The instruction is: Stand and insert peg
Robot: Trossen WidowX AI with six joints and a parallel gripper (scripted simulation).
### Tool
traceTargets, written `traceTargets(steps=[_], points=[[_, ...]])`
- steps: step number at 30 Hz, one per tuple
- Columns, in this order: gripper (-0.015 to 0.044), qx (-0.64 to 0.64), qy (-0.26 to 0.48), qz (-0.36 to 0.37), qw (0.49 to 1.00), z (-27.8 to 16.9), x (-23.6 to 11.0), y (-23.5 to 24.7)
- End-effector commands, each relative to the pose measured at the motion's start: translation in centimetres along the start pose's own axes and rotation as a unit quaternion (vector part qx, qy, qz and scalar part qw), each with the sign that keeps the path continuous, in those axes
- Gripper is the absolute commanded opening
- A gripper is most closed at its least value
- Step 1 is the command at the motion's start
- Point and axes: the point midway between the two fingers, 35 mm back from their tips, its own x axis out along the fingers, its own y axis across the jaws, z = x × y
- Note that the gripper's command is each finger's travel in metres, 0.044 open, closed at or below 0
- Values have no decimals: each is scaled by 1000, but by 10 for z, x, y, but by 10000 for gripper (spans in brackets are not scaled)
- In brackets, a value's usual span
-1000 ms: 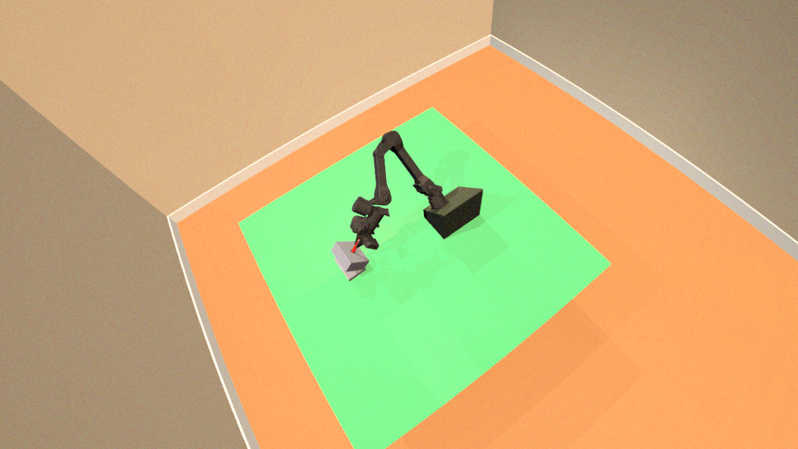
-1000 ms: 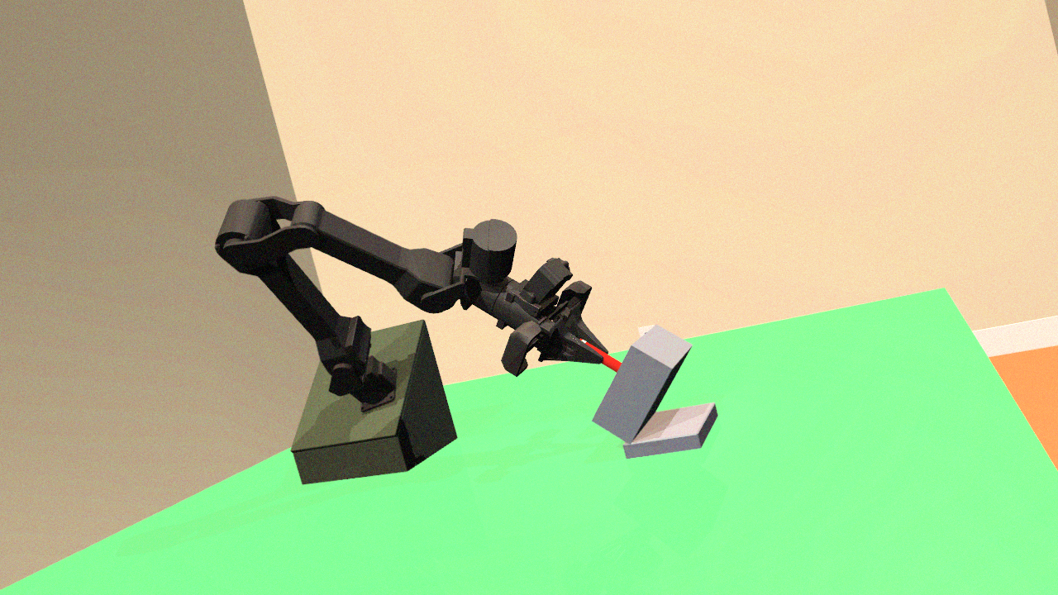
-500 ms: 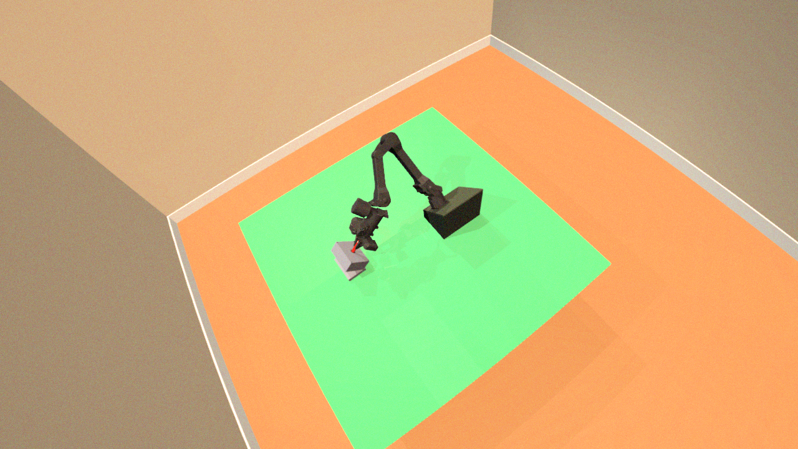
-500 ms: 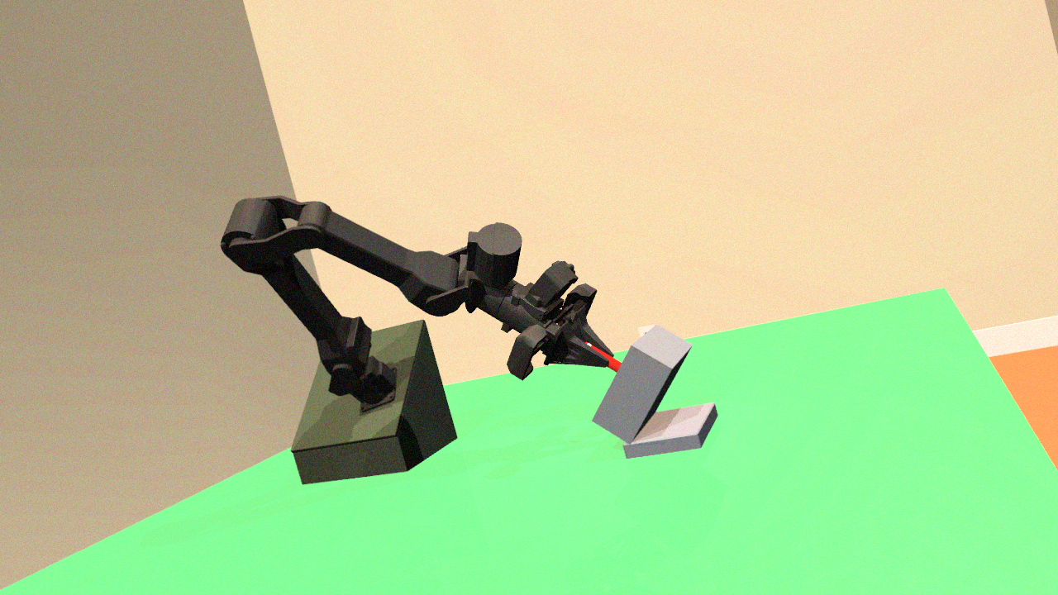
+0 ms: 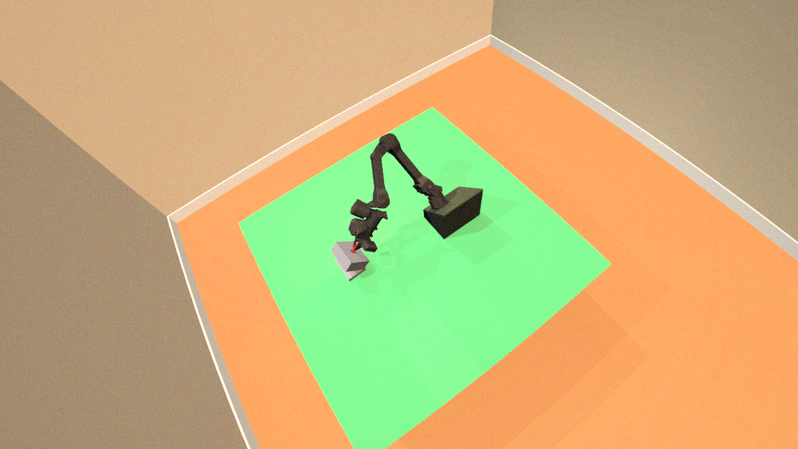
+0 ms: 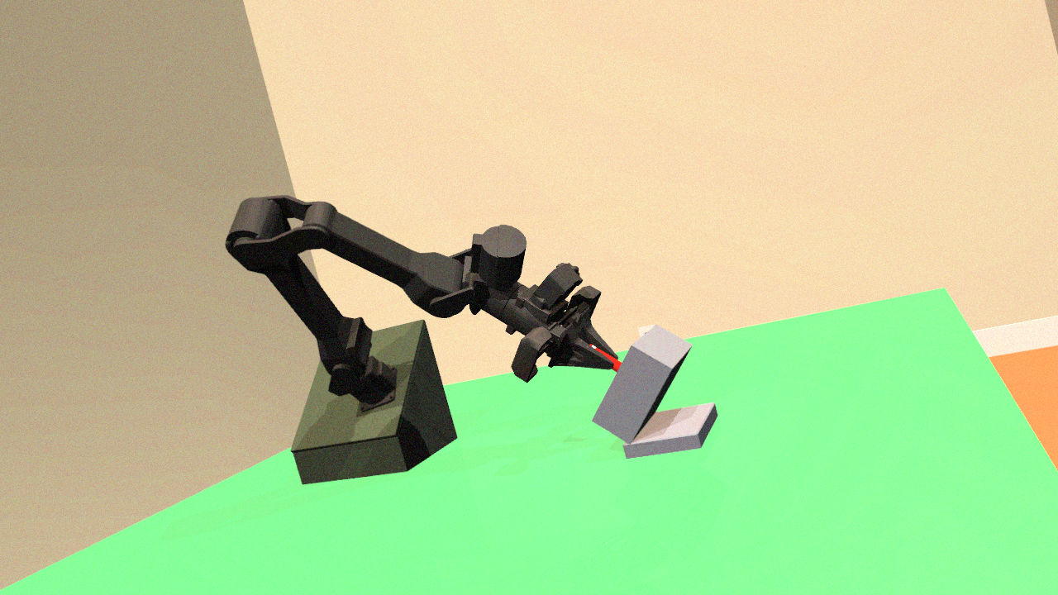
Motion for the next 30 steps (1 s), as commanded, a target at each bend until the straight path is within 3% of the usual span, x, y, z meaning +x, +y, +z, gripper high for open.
traceTargets(steps=[1,8,24,30], points=[[0,0,0,0,1000,0,0,0],[0,0,0,0,1000,0,0,0],[420,0,0,0,1000,0,-2,0],[440,0,0,1,1000,2,-9,1]])
